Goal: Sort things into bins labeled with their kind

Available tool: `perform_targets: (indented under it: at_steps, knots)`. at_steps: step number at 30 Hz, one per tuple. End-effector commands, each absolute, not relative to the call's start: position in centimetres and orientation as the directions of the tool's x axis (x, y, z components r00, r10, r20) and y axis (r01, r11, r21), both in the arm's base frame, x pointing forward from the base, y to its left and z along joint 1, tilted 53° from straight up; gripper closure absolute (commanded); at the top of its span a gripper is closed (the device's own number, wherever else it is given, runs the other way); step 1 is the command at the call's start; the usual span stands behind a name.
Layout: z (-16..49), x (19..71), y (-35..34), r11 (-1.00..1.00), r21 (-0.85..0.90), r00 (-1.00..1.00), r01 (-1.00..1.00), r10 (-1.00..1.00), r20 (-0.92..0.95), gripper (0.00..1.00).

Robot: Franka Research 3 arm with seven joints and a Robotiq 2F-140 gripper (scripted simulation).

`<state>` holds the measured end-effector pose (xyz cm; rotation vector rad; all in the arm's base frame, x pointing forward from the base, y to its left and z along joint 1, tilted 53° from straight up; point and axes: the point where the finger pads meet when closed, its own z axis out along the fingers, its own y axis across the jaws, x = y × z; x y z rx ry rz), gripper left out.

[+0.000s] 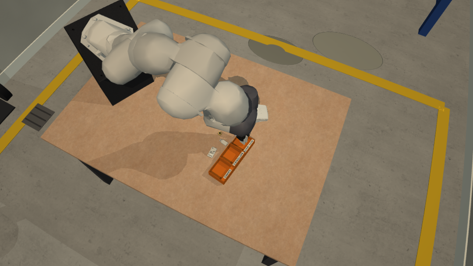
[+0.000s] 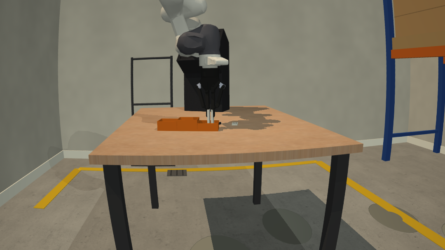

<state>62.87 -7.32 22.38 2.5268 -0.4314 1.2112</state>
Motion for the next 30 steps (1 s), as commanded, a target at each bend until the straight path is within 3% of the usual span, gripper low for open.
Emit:
perform_targets:
  at_steps: [1, 30]
  knots:
    - [22.4, 62.9, -7.6, -0.906, 0.142, 0.596, -0.399, -0.139, 0.791, 0.95]
    - [23.7, 61.4, -6.7, -0.906, 0.142, 0.596, -0.399, -0.139, 0.791, 0.95]
